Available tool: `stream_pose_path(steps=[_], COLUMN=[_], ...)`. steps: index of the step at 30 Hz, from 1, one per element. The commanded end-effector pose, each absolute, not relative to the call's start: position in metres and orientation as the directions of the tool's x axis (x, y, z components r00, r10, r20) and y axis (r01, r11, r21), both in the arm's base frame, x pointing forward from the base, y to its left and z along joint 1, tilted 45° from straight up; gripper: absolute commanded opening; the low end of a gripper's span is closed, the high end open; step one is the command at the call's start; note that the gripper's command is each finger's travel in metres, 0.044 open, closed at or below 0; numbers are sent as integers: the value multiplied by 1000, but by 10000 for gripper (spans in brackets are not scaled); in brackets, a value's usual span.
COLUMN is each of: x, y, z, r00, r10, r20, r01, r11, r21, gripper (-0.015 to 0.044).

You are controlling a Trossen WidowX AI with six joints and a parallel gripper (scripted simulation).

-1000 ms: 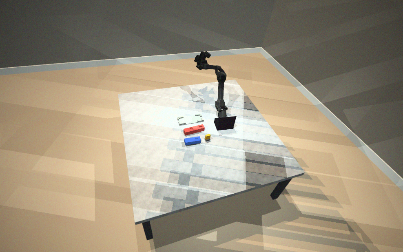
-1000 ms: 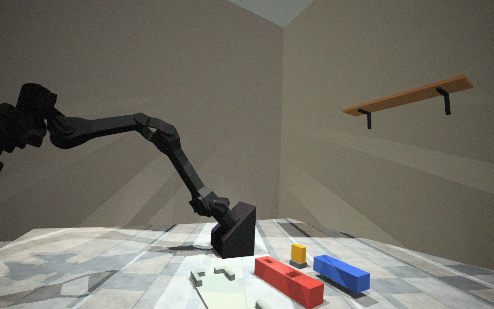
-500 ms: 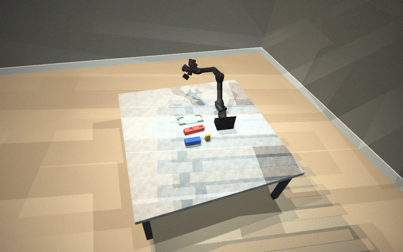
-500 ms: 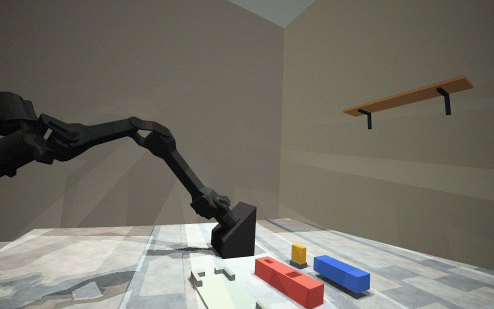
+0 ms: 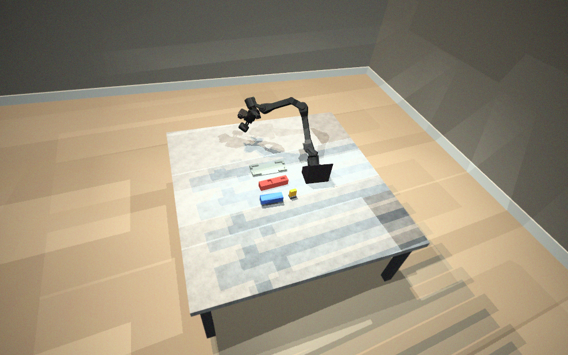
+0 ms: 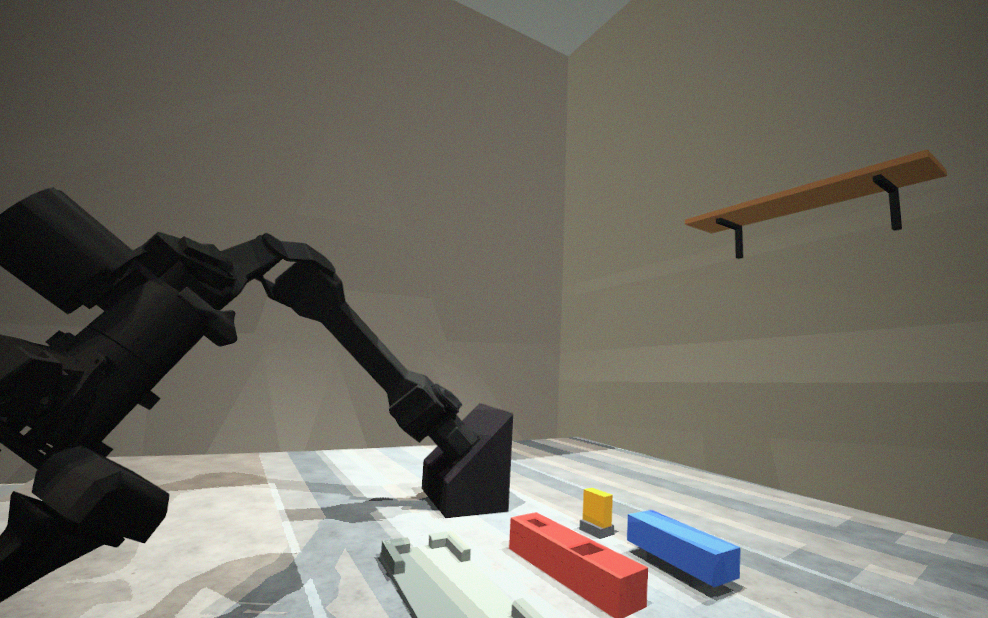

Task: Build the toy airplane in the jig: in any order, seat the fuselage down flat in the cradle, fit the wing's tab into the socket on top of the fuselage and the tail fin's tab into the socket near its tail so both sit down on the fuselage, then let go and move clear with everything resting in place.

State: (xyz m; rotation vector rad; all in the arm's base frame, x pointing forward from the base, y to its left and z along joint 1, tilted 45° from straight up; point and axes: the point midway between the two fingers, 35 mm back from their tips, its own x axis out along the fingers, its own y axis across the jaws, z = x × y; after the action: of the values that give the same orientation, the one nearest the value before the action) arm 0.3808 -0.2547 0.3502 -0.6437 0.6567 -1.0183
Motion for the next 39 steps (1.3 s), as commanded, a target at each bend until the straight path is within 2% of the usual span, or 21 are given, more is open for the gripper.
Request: stream_pose_path(steps=[1,6,11,20,25,30,36,39], x=[409,431,434,384,330,270,263,265], y=[-216,-156,-93,19,65,92,92,66], z=[304,240,180,81,41,19,15,-12], r00=[436,473,455,296,169,63,54,54], r10=[-847,-754,-666,-573,-598,-682,-696,-696], r20=[-303,-456,-591,-764,-783,-729,-716,-716], r01=[469,346,220,-3,-109,-198,-208,-207], r11=[501,635,728,800,778,707,694,693], r21=[-727,-691,-650,-601,-618,-679,-689,-690], gripper=[440,440,440,440,440,440,440,440])
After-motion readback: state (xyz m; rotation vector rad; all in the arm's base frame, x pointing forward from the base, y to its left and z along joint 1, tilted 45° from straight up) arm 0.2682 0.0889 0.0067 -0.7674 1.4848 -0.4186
